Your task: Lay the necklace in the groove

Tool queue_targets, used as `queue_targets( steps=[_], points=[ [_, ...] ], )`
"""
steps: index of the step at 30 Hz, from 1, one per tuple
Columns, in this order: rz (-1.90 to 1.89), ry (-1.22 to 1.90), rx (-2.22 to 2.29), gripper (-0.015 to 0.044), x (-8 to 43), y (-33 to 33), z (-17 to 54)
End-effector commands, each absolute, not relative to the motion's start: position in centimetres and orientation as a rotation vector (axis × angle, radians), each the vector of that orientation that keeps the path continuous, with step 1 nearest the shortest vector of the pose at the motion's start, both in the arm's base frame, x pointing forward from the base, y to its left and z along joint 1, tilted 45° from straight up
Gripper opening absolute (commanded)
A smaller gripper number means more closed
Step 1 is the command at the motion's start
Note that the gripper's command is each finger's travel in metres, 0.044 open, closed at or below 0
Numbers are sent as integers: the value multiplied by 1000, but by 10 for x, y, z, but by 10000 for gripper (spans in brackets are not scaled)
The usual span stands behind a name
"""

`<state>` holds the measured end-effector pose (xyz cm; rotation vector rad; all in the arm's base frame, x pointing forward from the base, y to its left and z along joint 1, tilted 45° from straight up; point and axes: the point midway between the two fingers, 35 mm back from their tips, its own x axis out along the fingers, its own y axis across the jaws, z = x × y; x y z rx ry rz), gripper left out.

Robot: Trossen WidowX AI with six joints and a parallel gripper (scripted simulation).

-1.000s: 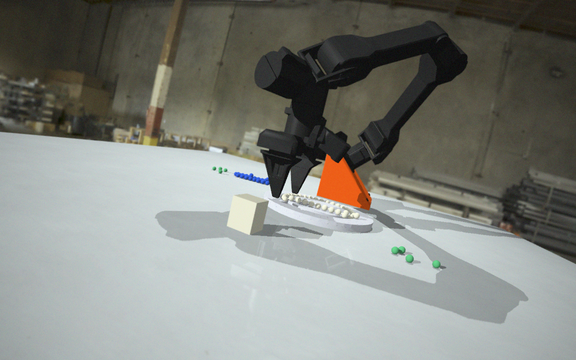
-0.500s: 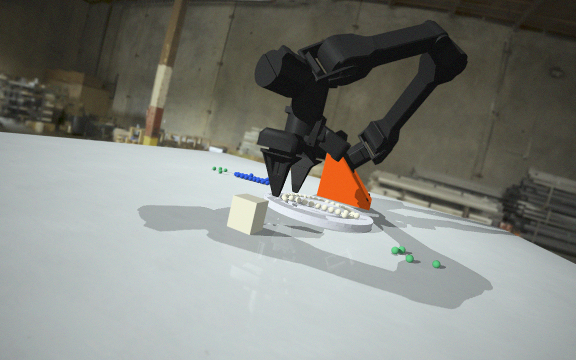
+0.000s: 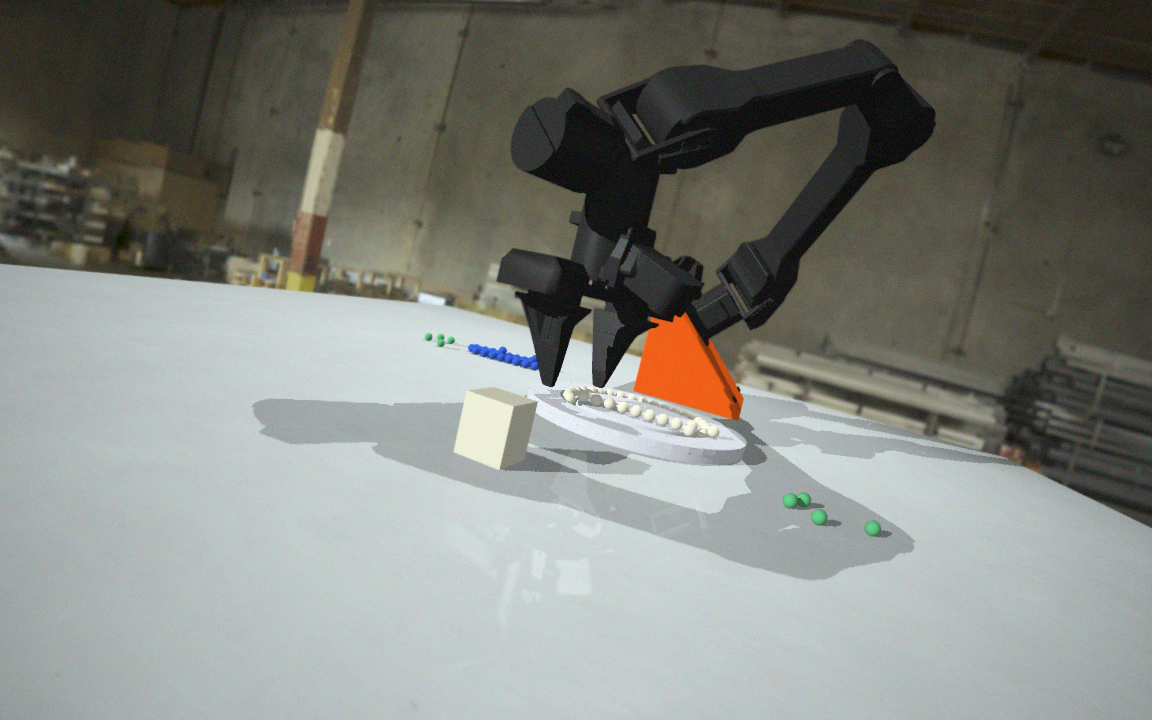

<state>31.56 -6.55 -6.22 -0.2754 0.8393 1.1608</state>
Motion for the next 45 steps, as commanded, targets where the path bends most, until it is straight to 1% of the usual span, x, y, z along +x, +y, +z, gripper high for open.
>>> queue_targets(
  steps=[1, 4, 5, 9, 18, 28, 37, 45],
  points=[
    [929, 1080, 107, 204, 315, -70, -57],
    [759, 1216, 357, 125, 315, -71, -54],
    [699, 1257, 441, 120, 315, -71, -53],
    [444, 1400, 768, 120, 314, -73, -49],
    [114, 1523, 1140, 120, 314, -76, -43],
    [-294, 1598, 1539, 120, 313, -78, -38],
    [-701, 1602, 1879, 120, 312, -80, -34],
    [-733, 1599, 1903, 120, 312, -80, -34]
  ],
)
